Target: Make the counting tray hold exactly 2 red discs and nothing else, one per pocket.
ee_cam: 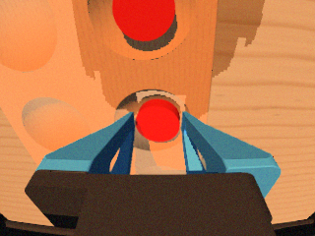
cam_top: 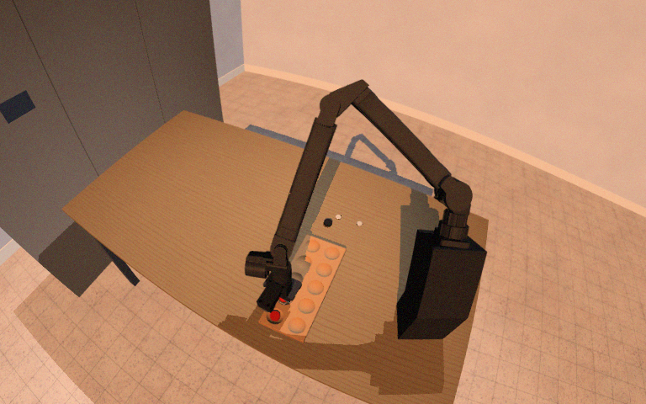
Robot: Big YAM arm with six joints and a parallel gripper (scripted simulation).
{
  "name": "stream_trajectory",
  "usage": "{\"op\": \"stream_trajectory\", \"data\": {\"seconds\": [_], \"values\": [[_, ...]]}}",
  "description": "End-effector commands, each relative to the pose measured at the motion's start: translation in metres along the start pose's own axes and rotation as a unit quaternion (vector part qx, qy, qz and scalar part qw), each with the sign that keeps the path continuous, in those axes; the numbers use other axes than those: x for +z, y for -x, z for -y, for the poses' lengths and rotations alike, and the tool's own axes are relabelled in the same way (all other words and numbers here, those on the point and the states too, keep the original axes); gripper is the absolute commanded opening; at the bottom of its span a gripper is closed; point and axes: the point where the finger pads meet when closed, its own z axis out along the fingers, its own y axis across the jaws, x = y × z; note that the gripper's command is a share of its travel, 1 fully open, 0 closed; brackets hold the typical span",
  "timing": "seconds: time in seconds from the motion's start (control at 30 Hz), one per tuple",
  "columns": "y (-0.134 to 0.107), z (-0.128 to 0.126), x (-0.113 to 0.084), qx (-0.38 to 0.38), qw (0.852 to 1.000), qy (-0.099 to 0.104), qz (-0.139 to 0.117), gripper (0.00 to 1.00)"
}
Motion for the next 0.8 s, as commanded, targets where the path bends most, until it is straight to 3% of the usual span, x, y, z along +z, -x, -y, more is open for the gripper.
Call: {"op": "stream_trajectory", "data": {"seconds": [0.0, 0.57, 0.63, 0.7, 0.77], "values": [[-0.005, 0.009, 0.002, 0.011, 1.0, -0.002, 0.002, 0.37], [-0.005, 0.009, 0.002, 0.011, 1.0, -0.002, 0.002, 0.37], [-0.008, 0.012, -0.011, 0.016, 1.0, -0.004, 0.003, 0.37], [0.005, 0.01, -0.034, 0.002, 1.0, -0.012, 0.007, 0.37], [0.005, 0.01, -0.034, 0.002, 1.0, -0.012, 0.007, 0.37]]}}
